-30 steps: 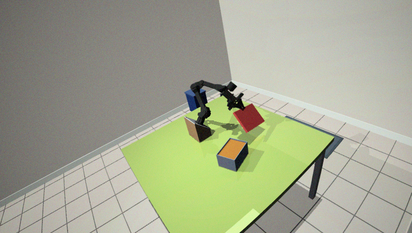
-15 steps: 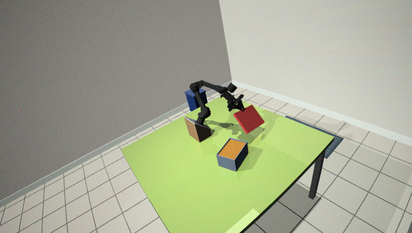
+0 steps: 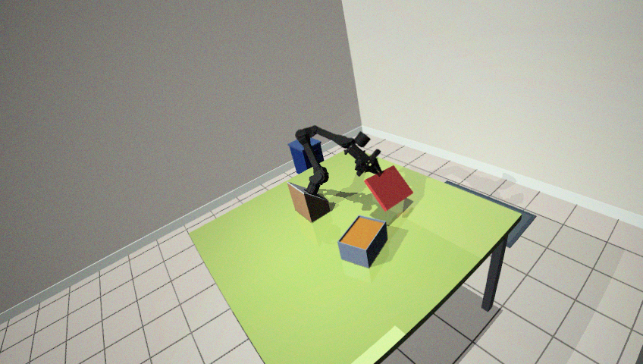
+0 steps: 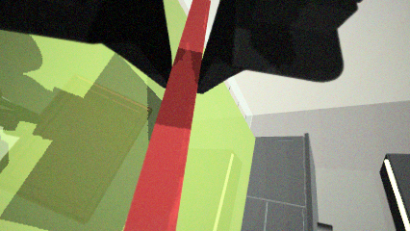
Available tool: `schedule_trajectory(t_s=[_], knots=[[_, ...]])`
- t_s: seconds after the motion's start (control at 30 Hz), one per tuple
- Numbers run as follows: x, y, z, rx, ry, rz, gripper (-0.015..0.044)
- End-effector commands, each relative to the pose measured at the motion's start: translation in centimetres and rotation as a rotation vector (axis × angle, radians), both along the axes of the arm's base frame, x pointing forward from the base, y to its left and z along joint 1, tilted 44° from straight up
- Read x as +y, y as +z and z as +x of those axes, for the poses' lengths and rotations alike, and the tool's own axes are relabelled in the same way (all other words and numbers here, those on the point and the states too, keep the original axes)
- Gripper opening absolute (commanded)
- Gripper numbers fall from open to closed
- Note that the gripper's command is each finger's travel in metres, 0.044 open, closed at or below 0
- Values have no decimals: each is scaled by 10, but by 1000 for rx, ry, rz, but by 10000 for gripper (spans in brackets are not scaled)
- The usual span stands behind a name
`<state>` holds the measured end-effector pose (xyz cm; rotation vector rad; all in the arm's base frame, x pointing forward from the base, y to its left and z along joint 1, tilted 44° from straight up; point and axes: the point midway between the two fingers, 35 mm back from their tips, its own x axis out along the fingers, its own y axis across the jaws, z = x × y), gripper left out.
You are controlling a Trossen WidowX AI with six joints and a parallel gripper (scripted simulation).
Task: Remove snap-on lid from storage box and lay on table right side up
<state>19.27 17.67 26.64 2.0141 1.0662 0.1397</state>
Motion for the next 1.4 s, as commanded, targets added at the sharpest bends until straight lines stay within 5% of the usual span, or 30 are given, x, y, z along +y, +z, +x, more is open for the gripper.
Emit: schedule_trajectory(t_s=[0.0, 1.37], knots=[[1, -1, 1, -4, -12, 5, 0], [24, -24, -1, -3, -12, 9, 0]])
